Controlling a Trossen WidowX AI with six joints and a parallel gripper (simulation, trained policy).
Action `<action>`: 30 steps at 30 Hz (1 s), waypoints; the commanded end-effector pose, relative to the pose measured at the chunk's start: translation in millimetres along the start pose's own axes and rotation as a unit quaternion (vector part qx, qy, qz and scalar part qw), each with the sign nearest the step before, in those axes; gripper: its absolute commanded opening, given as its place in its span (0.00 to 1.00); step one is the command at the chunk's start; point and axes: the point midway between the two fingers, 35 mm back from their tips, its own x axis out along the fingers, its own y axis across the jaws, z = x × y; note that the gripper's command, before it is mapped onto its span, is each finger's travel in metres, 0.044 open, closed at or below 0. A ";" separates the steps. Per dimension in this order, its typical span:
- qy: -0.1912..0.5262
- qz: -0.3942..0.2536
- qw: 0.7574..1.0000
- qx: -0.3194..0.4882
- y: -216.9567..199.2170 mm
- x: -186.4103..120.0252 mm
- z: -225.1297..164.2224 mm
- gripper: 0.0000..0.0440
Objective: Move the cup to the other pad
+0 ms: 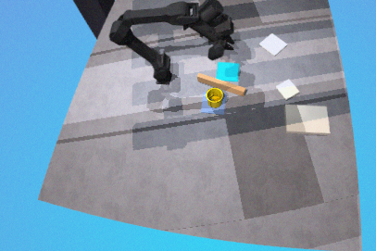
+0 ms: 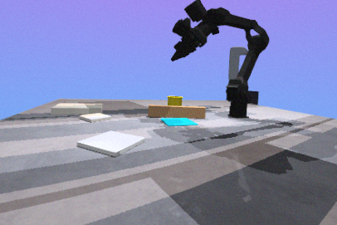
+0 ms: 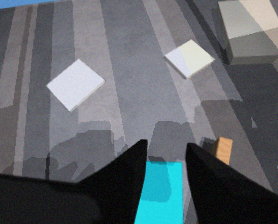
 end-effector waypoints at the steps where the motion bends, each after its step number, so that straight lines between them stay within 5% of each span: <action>1: 0.025 -0.007 1.000 -0.002 -1.9 0.9 -4.9 0.27; 30: 0.241 -0.055 0.968 -0.049 -31.1 -3.2 -44.0 0.27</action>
